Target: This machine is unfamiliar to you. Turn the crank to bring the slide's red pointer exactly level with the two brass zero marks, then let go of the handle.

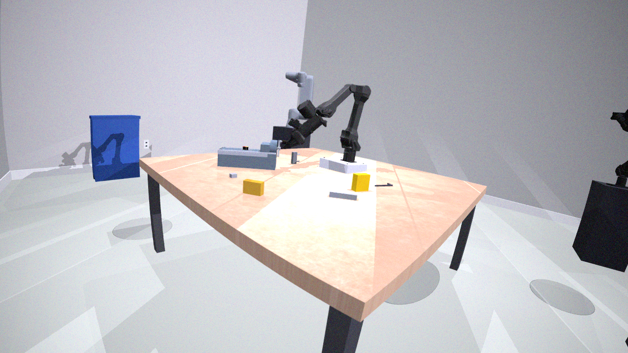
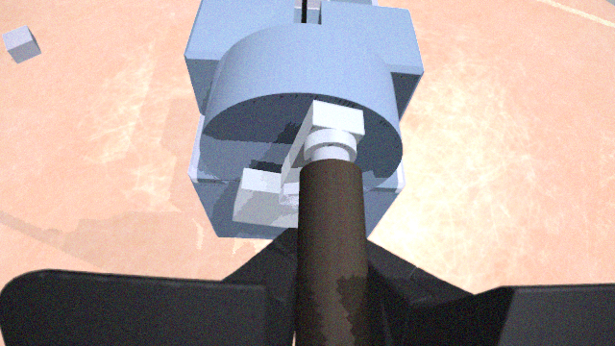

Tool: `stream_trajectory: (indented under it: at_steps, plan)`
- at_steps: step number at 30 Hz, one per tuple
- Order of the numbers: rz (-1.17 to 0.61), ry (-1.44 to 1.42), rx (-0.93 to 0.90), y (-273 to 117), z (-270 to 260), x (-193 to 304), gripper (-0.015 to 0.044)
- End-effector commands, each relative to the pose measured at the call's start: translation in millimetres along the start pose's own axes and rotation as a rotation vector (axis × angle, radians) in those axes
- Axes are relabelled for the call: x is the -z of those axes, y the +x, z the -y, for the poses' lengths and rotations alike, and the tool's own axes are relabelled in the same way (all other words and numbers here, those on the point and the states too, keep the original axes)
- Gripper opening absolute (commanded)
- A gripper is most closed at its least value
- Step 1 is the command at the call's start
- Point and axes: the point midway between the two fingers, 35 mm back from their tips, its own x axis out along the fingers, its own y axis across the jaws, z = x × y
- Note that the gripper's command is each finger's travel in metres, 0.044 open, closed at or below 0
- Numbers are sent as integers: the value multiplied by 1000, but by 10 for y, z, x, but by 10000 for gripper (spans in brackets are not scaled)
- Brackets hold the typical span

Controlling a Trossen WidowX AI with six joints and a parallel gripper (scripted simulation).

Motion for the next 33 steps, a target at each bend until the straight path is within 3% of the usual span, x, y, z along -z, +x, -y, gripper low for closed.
stream_trajectory:
  at_steps: [1, 7, 24, 33]
  plan:
    - [0, 0, 0, 0, 0, 0, 0]
    - [0, 0, 0, 0, 0, 0, 0]
    - [0, 0, 0, 0, 0, 0, 440]
    - [0, 0, -1, -257, -10, -273, 440]
